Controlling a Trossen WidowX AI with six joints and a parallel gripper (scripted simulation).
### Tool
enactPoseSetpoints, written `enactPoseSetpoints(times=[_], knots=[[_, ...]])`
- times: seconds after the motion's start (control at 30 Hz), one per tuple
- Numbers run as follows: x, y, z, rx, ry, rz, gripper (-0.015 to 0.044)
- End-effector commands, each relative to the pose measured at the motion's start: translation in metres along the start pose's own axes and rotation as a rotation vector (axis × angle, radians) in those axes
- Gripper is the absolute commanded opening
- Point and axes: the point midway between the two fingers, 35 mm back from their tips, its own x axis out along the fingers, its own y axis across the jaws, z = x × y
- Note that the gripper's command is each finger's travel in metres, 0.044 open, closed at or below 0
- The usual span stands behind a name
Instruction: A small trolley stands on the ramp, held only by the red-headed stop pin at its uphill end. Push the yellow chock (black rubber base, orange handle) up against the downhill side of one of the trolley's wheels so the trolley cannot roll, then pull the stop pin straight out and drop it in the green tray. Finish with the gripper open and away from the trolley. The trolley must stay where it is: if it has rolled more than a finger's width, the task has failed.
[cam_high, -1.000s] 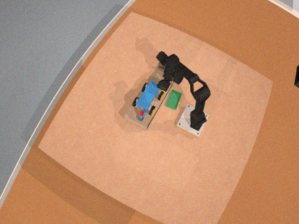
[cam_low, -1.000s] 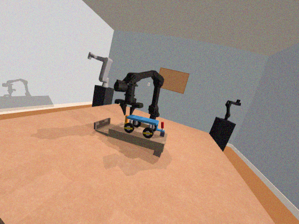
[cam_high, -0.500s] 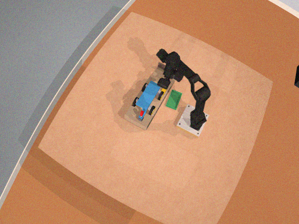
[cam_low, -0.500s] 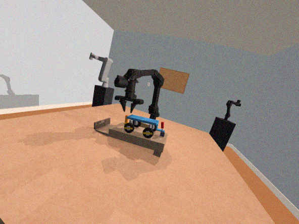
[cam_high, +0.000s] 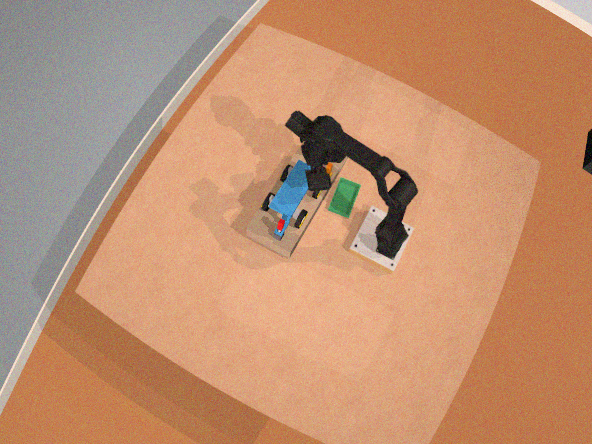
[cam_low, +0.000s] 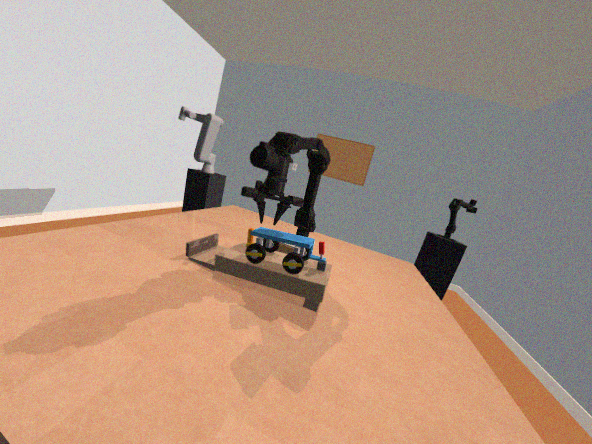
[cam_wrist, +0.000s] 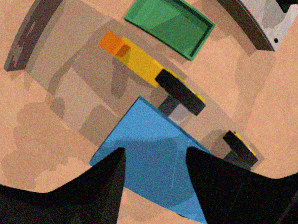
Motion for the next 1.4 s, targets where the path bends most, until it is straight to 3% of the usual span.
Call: enactPoseSetpoints(times=[0.0,0.47,1.37], knots=[[-0.004,-0.018,-0.024,-0.172,0.035,-0.028,0.019],[-0.017,-0.125,-0.098,-0.901,0.182,-0.181,0.019],[0.011,-0.134,-0.101,-0.909,0.185,-0.184,0.019]])
